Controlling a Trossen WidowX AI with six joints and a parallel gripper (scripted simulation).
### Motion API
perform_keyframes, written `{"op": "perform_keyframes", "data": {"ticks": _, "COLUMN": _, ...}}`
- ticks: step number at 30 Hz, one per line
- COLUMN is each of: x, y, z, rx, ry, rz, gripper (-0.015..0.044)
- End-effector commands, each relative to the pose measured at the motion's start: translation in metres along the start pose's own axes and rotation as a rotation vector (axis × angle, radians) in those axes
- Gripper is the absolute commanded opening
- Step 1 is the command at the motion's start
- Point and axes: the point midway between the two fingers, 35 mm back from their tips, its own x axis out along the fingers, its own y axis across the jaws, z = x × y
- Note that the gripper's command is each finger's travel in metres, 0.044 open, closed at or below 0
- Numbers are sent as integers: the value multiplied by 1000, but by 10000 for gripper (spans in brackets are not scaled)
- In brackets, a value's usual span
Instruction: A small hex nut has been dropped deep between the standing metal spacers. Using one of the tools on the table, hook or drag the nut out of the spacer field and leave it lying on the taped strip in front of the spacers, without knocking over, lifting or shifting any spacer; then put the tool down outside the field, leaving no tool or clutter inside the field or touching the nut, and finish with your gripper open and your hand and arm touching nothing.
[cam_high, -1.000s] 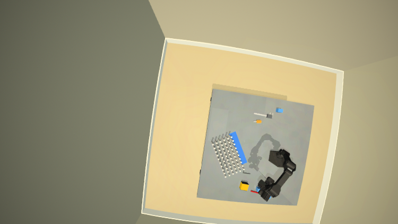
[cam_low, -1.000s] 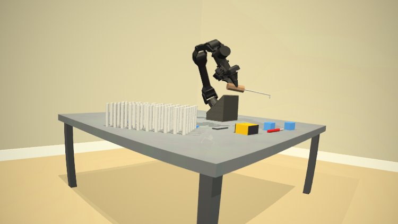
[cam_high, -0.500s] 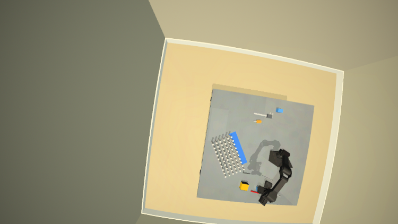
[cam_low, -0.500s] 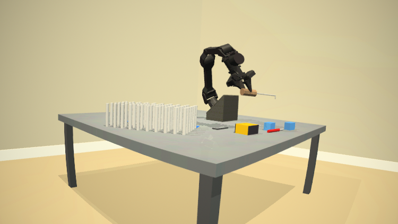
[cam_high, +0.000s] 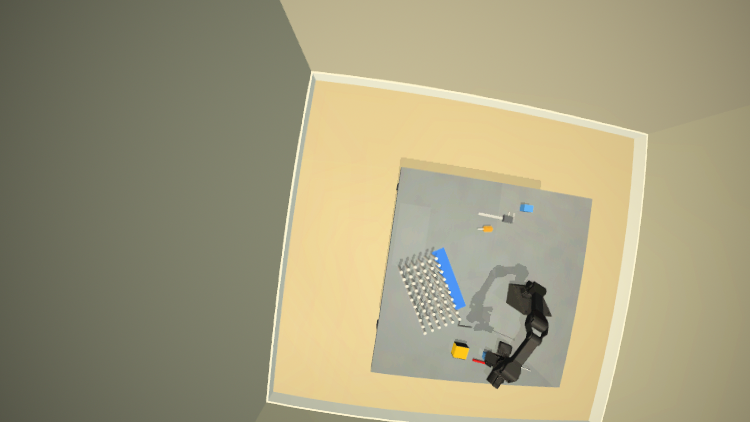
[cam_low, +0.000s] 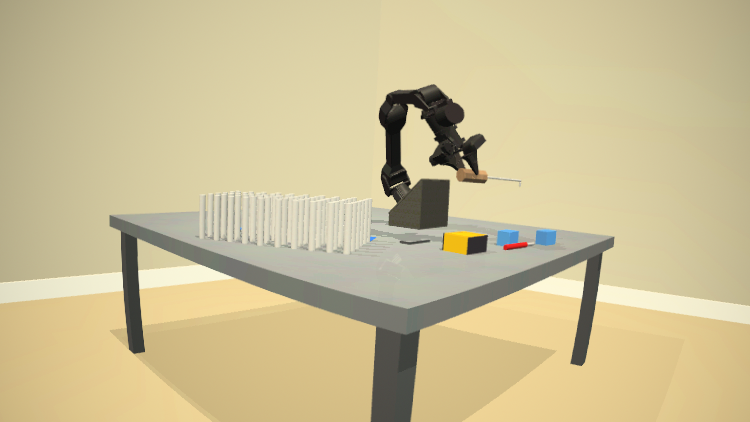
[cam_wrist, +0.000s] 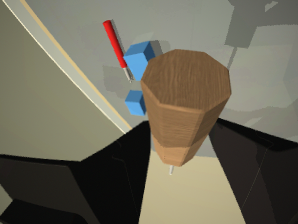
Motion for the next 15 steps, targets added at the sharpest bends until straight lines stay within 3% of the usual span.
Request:
{"op": "perform_keyframes", "data": {"ticks": 1, "x": 2, "y": 1, "z": 1, "rx": -6, "ry": 6, "rz": 4, "gripper": 0}}
{"op": "perform_keyframes", "data": {"ticks": 15, "x": 13, "y": -1, "z": 10, "rx": -6, "ry": 5, "rz": 5, "gripper": 0}}
